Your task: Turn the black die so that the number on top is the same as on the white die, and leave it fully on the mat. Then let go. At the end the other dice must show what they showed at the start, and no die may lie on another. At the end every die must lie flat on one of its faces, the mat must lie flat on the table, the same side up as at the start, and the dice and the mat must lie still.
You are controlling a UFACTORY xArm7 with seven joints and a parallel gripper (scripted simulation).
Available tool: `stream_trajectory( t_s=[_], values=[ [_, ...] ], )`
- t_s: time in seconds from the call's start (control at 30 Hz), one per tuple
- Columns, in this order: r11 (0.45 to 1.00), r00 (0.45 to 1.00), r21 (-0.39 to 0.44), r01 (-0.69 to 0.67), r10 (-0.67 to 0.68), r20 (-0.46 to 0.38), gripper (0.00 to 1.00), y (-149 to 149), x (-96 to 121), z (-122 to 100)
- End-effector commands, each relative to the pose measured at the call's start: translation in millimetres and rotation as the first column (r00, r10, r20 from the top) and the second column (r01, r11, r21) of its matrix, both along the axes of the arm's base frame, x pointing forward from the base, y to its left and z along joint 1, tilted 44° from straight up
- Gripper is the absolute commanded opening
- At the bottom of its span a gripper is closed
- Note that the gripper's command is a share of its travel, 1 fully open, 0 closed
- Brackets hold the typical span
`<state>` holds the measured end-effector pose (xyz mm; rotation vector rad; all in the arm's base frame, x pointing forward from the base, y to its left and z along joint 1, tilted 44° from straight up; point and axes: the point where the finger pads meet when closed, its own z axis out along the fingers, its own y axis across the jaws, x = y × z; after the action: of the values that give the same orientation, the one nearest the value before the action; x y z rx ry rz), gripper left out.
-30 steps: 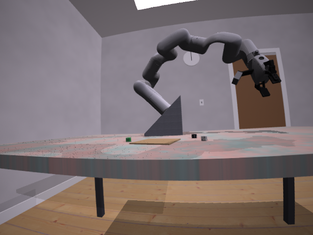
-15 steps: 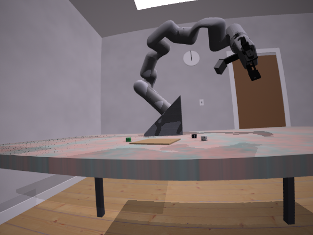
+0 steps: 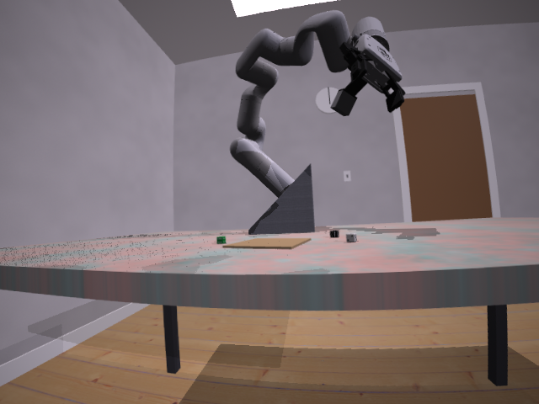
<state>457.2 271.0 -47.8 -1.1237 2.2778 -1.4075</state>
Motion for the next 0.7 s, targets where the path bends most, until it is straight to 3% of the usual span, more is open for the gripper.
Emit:
stream_trajectory(
  t_s=[0.0,0.07,0.1,0.13,0.53,0.57,0.67],
  values=[
    [0.995,0.993,0.063,0.072,-0.078,0.094,1.0,-22,14,40],
    [0.995,0.993,0.063,0.072,-0.078,0.094,1.0,-22,14,40],
    [0.98,0.97,0.128,0.153,-0.174,0.168,1.0,-50,22,71],
    [0.977,0.966,0.138,0.165,-0.188,0.178,1.0,-54,22,75],
    [0.977,0.966,0.138,0.165,-0.188,0.178,1.0,-54,22,75],
    [0.942,0.921,0.221,0.253,-0.304,0.243,1.0,-89,26,105],
    [0.942,0.921,0.221,0.253,-0.304,0.243,1.0,-89,26,105]
  ],
)
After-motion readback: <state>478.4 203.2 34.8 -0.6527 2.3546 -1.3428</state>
